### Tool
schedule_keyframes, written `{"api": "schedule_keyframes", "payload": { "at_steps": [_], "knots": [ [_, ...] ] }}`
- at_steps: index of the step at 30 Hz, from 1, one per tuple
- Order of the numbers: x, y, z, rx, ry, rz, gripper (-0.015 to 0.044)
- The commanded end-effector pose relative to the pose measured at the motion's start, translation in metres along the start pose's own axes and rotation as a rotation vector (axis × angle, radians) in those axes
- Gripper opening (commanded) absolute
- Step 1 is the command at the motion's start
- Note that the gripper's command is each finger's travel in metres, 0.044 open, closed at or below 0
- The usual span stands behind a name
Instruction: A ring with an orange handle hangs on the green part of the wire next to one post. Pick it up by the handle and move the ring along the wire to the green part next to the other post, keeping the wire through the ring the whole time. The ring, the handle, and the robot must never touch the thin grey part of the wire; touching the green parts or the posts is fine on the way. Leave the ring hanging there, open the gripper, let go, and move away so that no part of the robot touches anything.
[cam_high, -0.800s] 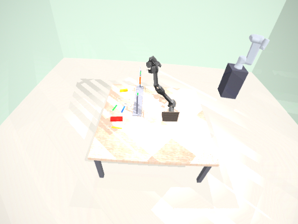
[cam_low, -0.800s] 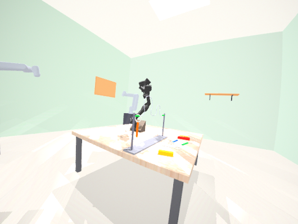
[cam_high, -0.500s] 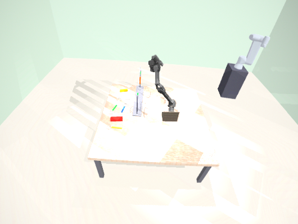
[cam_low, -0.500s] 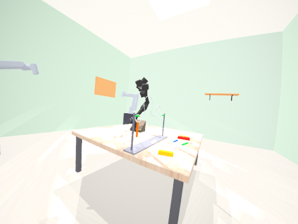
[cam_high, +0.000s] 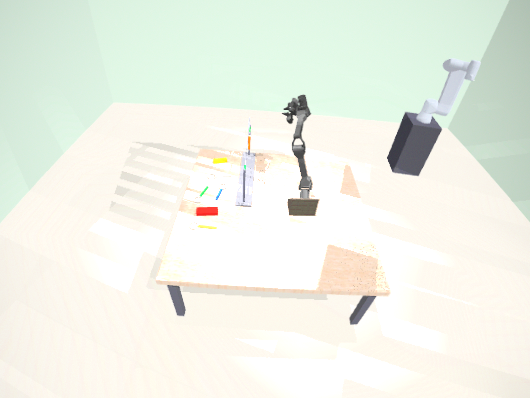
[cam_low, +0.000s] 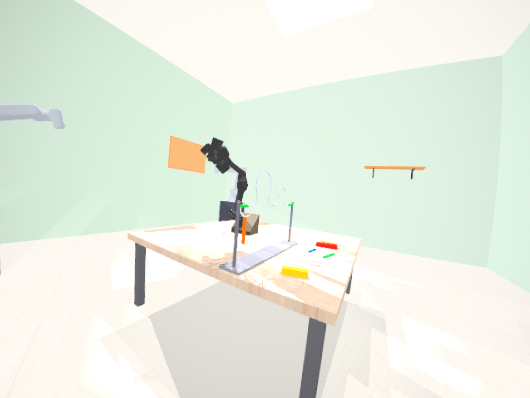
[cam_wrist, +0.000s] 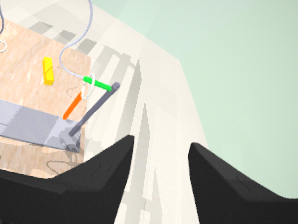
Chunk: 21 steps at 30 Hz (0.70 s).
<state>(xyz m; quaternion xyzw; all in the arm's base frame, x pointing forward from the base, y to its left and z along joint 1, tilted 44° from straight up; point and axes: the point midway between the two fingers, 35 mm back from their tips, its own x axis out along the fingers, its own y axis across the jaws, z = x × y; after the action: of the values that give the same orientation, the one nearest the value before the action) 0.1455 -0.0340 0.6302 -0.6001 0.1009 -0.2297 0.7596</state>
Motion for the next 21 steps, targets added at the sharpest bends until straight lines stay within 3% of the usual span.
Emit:
{"api": "schedule_keyframes", "payload": {
  "at_steps": [1,11,21],
  "knots": [
    [0.006,-0.011,-0.033,0.042,-0.057,0.011,0.0160],
    [0.062,-0.012,-0.131,0.193,-0.242,0.075,0.0160],
    [0.160,0.051,-0.218,0.358,-0.389,0.193,0.0160]
  ]
}}
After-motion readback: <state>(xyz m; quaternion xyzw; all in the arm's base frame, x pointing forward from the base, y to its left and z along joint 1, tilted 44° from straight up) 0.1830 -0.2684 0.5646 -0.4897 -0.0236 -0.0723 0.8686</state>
